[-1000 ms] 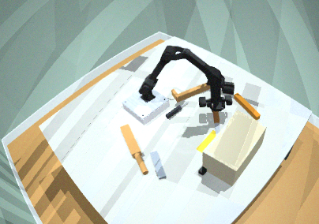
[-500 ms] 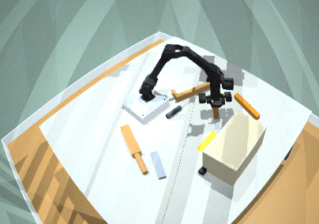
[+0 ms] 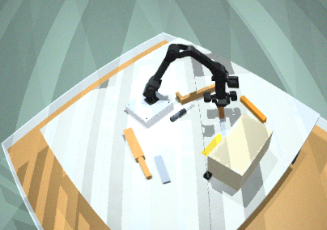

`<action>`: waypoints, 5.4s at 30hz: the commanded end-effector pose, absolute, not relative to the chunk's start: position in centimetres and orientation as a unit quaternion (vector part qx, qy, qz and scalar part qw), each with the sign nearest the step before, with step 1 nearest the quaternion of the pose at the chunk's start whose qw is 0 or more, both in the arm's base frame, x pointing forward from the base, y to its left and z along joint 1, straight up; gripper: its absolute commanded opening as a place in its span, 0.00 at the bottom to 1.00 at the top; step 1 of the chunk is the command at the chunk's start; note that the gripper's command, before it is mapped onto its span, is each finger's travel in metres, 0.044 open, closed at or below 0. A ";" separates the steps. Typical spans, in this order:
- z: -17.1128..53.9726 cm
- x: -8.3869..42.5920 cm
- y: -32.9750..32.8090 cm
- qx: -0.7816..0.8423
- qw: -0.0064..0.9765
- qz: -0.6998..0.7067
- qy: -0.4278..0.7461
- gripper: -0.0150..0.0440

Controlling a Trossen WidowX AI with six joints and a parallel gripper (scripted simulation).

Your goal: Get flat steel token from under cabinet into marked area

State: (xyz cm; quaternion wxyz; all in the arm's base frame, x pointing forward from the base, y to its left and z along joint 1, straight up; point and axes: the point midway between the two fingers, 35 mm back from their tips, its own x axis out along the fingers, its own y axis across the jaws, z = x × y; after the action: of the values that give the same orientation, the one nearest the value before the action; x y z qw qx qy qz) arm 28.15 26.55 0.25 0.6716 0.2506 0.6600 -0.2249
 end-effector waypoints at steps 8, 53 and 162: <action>0.3 27.6 27.1 0.250 0.672 -0.224 0.661 0.25; 0.5 22.7 31.2 0.250 0.670 -0.224 0.662 0.25; 0.3 26.5 29.9 0.255 0.669 -0.226 0.660 0.25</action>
State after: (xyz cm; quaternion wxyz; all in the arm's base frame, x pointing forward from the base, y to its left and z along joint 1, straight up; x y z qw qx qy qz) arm 26.50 29.77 0.28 0.6688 0.2545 0.6605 -0.2272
